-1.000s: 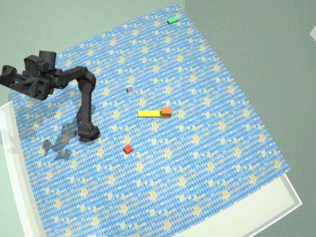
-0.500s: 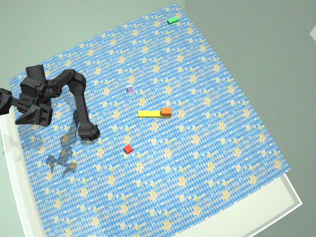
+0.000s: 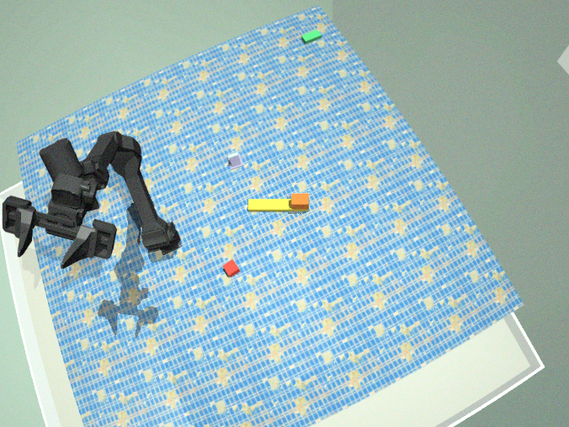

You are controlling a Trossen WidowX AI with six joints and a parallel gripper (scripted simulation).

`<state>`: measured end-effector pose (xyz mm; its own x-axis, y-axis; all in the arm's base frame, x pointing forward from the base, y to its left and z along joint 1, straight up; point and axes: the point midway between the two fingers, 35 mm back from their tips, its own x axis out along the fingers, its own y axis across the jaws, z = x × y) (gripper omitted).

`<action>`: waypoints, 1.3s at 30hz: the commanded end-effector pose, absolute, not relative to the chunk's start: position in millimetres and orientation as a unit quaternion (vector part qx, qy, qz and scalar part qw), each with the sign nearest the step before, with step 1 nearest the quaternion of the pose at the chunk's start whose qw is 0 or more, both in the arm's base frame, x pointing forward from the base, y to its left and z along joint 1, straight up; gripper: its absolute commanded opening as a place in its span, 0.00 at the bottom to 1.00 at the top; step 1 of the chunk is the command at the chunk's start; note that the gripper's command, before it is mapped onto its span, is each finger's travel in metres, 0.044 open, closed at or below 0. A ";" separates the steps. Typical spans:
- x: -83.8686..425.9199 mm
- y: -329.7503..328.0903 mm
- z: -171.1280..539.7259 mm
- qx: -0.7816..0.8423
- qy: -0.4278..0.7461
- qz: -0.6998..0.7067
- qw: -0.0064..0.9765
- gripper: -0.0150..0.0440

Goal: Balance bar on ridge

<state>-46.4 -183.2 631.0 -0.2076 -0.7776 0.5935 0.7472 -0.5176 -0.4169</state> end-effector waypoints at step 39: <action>117.5 -318.3 500.3 -0.434 0.283 -0.501 0.693 0.79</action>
